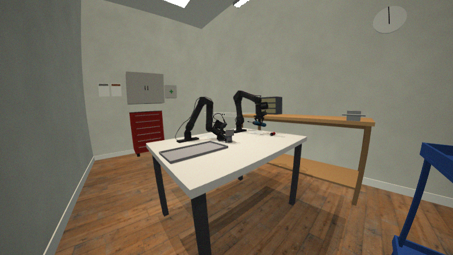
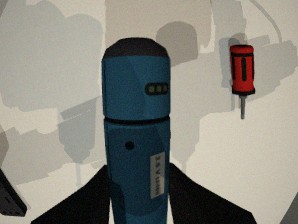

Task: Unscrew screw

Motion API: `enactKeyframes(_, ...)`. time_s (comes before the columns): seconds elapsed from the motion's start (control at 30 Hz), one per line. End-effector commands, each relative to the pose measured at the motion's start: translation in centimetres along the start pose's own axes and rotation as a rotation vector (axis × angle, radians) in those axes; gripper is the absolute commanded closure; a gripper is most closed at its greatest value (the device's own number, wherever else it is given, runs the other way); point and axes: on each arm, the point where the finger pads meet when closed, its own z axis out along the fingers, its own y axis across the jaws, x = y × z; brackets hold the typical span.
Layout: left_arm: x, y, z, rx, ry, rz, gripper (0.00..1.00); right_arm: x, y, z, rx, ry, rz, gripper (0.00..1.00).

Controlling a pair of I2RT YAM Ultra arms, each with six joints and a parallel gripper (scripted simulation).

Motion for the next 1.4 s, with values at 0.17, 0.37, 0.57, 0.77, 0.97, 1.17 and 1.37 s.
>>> enactKeyframes(0.17, -1.2, 1.3, -1.8, -0.047, 0.009, -0.125, 0.58, -0.5, 0.2, 0.0, -0.003, -0.013, 0.019, 0.41)
enactKeyframes(0.37, -1.3, 2.0, -2.3, -0.063, 0.013, -0.159, 0.58, -0.5, 0.2, 0.0, -0.003, -0.013, 0.019, 0.41)
enactKeyframes(0.57, -1.1, 1.9, -2.4, -0.066, 0.014, -0.155, 0.58, -0.5, 0.2, 0.0, -0.003, -0.013, 0.019, 0.41)
enactKeyframes(0.77, -1.1, 1.9, -2.4, -0.073, 0.016, -0.151, 0.58, -0.5, 0.2, 0.0, -0.003, -0.013, 0.019, 0.41)
enactKeyframes(0.97, -1.1, 1.8, -2.6, -0.066, 0.014, -0.151, 0.58, -0.5, 0.2, 0.0, -0.003, -0.013, 0.019, 0.41)
enactKeyframes(1.17, -0.9, 2.5, -0.2, -0.096, 0.024, -0.151, 0.58, -0.5, 0.2, 0.0, -0.003, -0.013, 0.019, 0.41)
enactKeyframes(1.37, -1.0, 2.2, 0.5, -0.077, 0.018, -0.151, 0.58, -0.5, 0.2, 0.0, -0.003, -0.013, 0.019, 0.41)
